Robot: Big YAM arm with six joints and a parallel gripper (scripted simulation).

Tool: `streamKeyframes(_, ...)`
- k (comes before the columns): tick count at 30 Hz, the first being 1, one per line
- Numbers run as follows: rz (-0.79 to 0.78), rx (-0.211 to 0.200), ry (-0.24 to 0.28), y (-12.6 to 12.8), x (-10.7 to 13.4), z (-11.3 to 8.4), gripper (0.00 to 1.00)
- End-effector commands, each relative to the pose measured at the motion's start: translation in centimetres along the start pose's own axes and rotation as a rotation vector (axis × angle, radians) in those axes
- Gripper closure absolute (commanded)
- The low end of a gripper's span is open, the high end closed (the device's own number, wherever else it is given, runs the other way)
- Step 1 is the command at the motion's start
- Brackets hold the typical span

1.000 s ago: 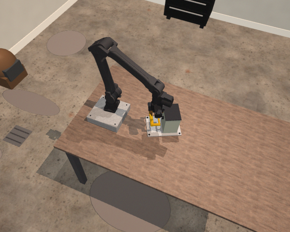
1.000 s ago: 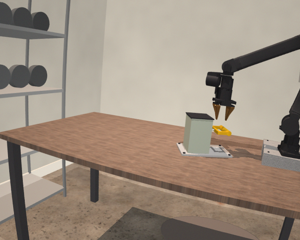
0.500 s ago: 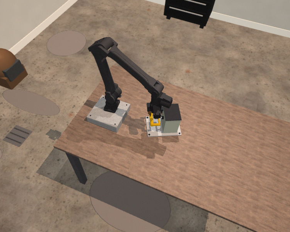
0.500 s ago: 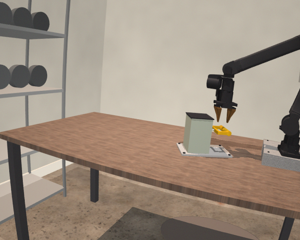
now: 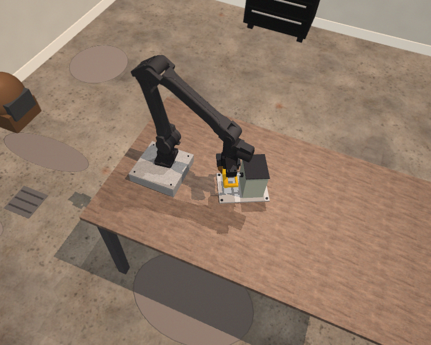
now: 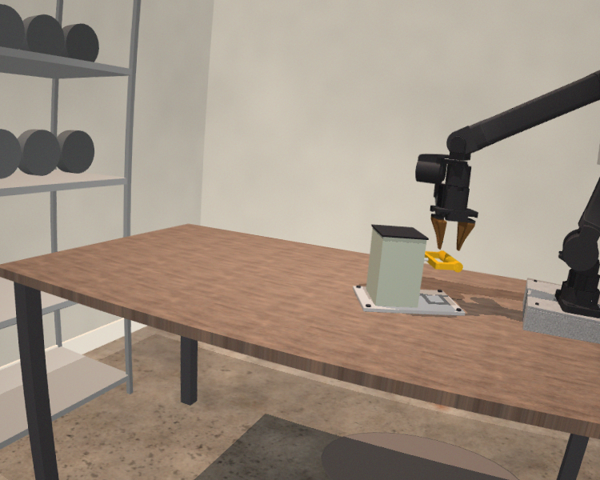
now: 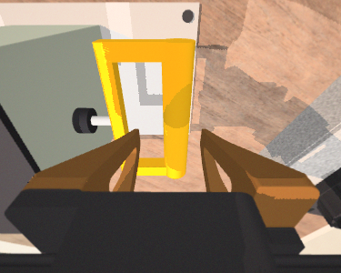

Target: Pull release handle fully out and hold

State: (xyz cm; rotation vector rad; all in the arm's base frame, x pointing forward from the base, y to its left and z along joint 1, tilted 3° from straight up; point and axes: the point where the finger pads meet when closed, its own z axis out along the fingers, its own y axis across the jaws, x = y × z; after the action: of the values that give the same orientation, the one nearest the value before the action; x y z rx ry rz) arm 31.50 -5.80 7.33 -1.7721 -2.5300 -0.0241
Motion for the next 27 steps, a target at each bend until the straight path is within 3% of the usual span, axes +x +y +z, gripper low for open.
streamKeyframes(1,0.011,0.0,0.004,-0.31,-0.07,0.71,0.52)
streamKeyframes(27,0.003,0.007,0.008,-0.94,0.29,1.23,0.52)
